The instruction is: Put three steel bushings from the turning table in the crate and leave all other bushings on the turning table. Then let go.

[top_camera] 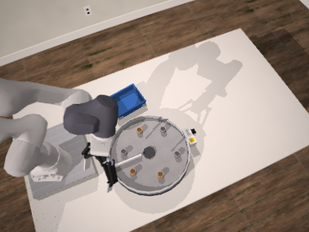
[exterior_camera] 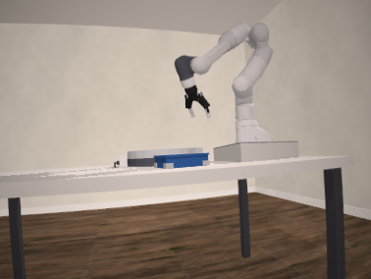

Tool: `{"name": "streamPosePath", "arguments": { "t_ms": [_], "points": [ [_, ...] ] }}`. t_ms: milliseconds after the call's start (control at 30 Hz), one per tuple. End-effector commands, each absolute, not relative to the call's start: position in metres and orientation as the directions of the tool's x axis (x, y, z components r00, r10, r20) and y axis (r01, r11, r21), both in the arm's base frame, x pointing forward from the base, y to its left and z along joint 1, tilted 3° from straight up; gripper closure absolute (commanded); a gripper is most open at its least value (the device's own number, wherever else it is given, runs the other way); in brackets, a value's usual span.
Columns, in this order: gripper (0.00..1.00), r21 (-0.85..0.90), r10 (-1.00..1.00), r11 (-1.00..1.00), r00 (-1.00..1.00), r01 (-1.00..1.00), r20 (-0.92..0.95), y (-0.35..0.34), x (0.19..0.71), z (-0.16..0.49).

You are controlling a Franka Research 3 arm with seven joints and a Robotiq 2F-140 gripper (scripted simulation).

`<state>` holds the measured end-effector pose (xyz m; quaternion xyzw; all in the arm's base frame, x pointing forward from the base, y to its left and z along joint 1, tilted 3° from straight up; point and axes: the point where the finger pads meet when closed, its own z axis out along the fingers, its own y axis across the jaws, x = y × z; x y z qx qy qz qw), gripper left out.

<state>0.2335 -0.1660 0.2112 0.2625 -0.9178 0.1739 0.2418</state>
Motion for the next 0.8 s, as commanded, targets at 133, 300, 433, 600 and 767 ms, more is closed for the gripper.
{"name": "streamPosePath", "arguments": {
  "t_ms": [133, 300, 433, 600, 767],
  "points": [
    [0.0, -0.172, -0.375, 0.879, -0.867, -0.445, 0.328, -0.107, 0.275, 0.167],
    [0.0, -0.142, -0.338, 0.916, -0.913, -0.374, 0.228, -0.078, 0.294, 0.15],
    [0.0, -0.117, -0.298, 0.941, -0.941, -0.318, 0.161, -0.058, 0.307, 0.141],
    [0.0, -0.075, -0.228, 0.969, -0.971, -0.234, 0.074, -0.034, 0.324, 0.131],
    [0.0, -0.047, -0.178, 0.983, -0.984, -0.179, 0.026, -0.021, 0.334, 0.126]
  ]
}}
